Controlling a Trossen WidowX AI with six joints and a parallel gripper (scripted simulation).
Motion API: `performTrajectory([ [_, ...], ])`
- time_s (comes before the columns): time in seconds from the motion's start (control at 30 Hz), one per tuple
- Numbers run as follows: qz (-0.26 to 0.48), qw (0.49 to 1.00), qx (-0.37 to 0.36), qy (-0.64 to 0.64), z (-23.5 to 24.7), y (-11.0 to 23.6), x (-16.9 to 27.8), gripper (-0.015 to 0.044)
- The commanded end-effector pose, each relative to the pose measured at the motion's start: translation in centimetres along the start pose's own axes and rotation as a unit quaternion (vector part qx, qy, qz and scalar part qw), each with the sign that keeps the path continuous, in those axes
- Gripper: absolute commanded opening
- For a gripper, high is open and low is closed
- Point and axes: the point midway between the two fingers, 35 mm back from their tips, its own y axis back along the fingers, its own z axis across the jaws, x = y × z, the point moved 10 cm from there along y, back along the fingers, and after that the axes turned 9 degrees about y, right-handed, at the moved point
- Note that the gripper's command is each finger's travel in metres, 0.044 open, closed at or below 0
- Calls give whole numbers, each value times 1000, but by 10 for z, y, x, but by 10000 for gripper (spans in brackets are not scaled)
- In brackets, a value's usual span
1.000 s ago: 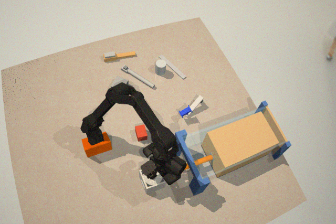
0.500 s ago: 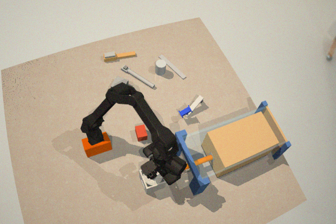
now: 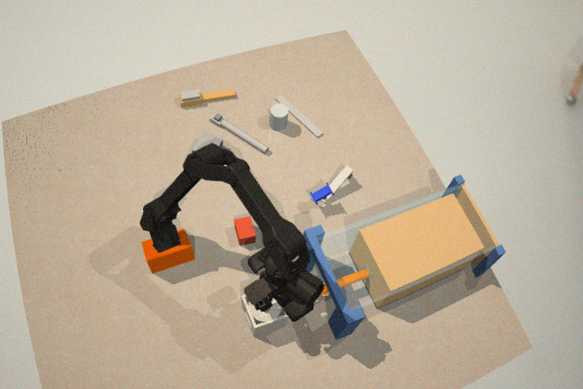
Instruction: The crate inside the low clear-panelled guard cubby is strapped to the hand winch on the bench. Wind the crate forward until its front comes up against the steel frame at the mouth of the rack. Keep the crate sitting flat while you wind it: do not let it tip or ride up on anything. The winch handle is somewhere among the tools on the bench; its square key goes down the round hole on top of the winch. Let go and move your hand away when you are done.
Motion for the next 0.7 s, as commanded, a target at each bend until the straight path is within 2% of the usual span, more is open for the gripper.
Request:
performTrajectory([
  [0.0, -2, 1000, 2, -6, 1, -4, 0, 0],
  [0.53, -4, 1000, 1, -28, 3, -4, 0, 0],
  [0.67, -1, 1000, 3, 10, 0, -4, 0, 0],
])
